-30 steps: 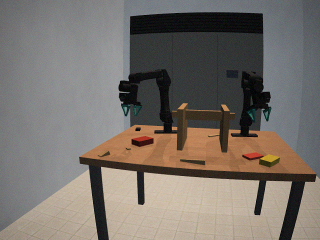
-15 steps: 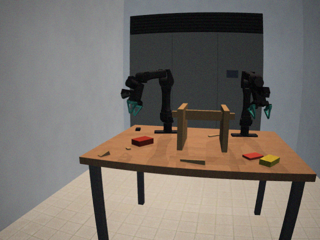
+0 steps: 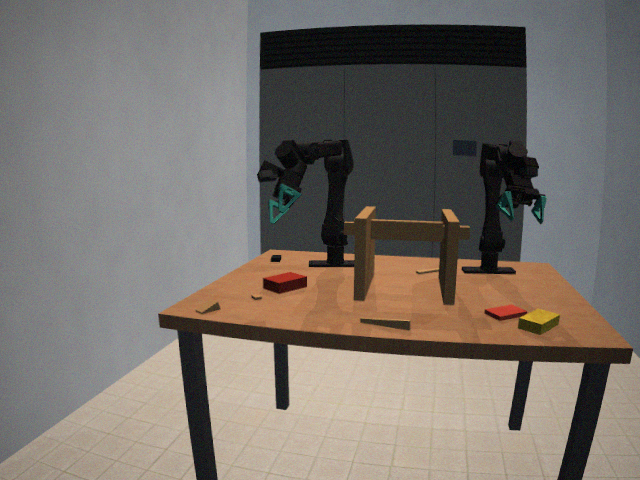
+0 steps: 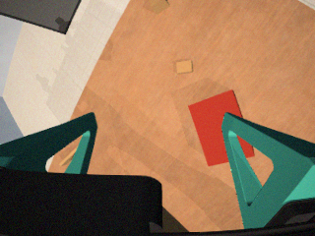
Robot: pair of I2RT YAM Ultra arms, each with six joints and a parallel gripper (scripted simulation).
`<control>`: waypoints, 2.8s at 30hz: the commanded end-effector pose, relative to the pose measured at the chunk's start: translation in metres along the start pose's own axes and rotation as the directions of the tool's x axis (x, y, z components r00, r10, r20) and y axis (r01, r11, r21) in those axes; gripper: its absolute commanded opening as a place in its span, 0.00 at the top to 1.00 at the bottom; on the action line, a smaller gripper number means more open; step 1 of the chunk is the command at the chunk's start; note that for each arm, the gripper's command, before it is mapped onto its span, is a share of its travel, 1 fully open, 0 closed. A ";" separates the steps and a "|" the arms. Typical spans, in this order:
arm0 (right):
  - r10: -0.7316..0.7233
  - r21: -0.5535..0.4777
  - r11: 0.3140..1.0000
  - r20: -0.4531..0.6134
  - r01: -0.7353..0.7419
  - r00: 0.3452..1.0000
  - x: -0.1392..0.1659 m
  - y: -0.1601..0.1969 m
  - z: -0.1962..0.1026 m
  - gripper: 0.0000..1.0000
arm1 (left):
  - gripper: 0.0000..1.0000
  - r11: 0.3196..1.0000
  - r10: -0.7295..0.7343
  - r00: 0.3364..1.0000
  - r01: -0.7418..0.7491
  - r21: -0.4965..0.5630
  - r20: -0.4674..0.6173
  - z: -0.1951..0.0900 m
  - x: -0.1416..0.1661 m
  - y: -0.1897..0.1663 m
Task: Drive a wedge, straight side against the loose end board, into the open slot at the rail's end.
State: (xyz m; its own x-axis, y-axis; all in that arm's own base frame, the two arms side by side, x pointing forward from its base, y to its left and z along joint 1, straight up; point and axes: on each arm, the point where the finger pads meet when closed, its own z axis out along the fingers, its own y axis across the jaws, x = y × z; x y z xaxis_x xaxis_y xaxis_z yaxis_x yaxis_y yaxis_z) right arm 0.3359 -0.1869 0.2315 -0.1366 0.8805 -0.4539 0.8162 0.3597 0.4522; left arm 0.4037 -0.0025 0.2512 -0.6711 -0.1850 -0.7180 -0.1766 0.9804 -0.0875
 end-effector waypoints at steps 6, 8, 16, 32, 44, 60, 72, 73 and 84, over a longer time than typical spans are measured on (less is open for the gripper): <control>-0.236 -0.191 0.944 0.183 0.270 0.954 -0.007 0.056 -0.024 0.00 | 0.00 0.997 0.016 0.972 -0.032 0.063 0.235 -0.028 -0.046 -0.005; -0.278 -0.217 0.920 0.219 0.325 0.935 -0.004 0.067 -0.030 0.00 | 0.00 0.997 0.017 0.964 -0.036 0.068 0.265 -0.031 -0.050 -0.004; -0.423 -0.311 0.774 0.396 0.552 0.815 0.014 0.116 -0.066 0.00 | 0.00 0.992 0.038 0.901 -0.085 0.091 0.431 -0.062 -0.076 -0.007; -0.461 -0.319 0.471 0.706 0.822 0.538 0.051 0.174 -0.144 0.00 | 0.00 0.983 0.068 0.742 -0.164 0.082 0.667 -0.119 -0.106 -0.007; -0.406 -0.289 0.334 0.815 0.897 0.413 0.075 0.190 -0.186 0.00 | 0.00 0.979 0.082 0.662 -0.192 0.062 0.745 -0.145 -0.109 -0.005; -0.417 -0.312 0.359 0.790 0.879 0.451 0.072 0.192 -0.185 0.42 | 0.00 0.981 0.079 0.675 -0.184 0.063 0.734 -0.141 -0.115 -0.008; -0.414 -0.304 0.359 0.796 0.882 0.442 0.070 0.193 -0.185 0.42 | 0.41 0.980 0.086 0.696 -0.190 0.067 0.713 -0.132 -0.104 -0.009; -0.414 -0.304 0.359 0.796 0.882 0.442 0.070 0.193 -0.185 0.42 | 0.41 0.980 0.086 0.696 -0.190 0.067 0.713 -0.132 -0.104 -0.009; -0.472 -0.346 0.382 0.724 0.857 0.503 0.086 0.186 -0.171 0.42 | 0.41 0.981 0.043 0.765 -0.155 0.119 0.642 -0.120 -0.095 -0.021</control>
State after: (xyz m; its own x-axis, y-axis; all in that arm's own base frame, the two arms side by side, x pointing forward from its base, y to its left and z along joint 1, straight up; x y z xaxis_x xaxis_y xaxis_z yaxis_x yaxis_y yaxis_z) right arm 0.3836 0.0049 0.4001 -0.0285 0.0145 -0.9995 -0.0047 0.9999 0.0147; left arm 0.3844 -0.0057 0.3977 -0.0360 -0.0172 -0.9992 0.0114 0.9998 -0.0176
